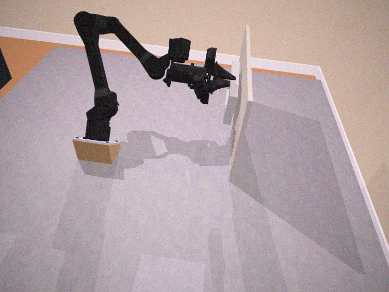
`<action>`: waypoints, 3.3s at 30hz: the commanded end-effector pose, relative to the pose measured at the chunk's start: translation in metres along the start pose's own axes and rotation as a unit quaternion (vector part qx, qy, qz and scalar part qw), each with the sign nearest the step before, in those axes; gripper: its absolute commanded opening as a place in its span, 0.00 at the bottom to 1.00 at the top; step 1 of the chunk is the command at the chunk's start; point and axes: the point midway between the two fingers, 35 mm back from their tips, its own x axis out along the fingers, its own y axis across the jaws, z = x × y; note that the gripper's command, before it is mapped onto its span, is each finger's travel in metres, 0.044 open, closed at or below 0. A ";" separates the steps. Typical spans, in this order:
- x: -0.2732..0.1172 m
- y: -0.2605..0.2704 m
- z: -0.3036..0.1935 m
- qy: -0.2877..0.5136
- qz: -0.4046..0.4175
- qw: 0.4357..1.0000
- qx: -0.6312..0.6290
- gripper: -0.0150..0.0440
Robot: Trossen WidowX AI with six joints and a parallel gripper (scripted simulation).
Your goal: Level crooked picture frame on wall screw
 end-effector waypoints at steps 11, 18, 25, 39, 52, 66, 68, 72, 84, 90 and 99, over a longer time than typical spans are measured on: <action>0.000 0.005 -0.002 0.002 0.010 1.000 -0.001 0.25; 0.000 0.005 -0.002 0.002 0.010 1.000 -0.001 0.25; 0.000 0.005 -0.002 0.002 0.010 1.000 -0.001 0.25; 0.000 0.005 -0.004 0.002 0.010 1.000 -0.001 0.25; 0.000 0.006 -0.006 0.002 0.010 1.000 -0.001 0.25; 0.000 0.004 -0.009 0.002 0.010 1.000 -0.001 0.25; 0.000 0.004 -0.009 0.002 0.010 1.000 -0.001 0.25; 0.000 0.004 -0.009 0.002 0.010 1.000 -0.001 0.25; 0.000 0.004 -0.010 0.002 0.010 1.000 -0.001 0.25; 0.000 0.002 -0.009 0.002 0.010 1.000 -0.001 0.25; 0.000 -0.001 -0.009 0.002 0.010 1.000 -0.001 0.25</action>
